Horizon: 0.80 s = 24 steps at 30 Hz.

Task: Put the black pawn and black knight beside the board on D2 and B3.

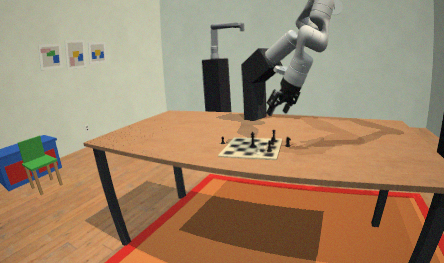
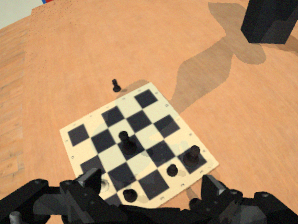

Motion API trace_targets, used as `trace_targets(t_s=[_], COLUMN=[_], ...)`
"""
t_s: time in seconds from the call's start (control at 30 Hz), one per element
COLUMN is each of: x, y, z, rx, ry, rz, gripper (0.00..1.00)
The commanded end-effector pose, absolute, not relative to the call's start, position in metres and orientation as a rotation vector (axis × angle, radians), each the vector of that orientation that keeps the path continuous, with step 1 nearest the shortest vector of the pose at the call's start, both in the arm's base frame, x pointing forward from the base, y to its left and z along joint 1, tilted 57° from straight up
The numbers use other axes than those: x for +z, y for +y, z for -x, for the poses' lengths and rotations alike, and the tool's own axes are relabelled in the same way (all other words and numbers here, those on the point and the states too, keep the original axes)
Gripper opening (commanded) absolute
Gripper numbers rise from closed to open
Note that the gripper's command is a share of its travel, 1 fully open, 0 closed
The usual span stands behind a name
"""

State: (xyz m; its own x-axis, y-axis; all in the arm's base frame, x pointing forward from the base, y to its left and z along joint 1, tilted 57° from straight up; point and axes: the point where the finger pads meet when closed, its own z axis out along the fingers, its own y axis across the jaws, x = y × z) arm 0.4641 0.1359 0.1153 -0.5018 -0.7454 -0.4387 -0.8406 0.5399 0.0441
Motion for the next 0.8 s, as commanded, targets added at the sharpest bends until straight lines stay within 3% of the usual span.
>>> trace_targets(t_s=[0.0, 0.77], x=[0.113, 0.083], y=[0.135, 0.109], z=[-0.464, -0.471], rx=[0.362, 0.491], ry=[2.417, 2.5], rz=[1.297, 1.131], gripper=[1.0, 1.0])
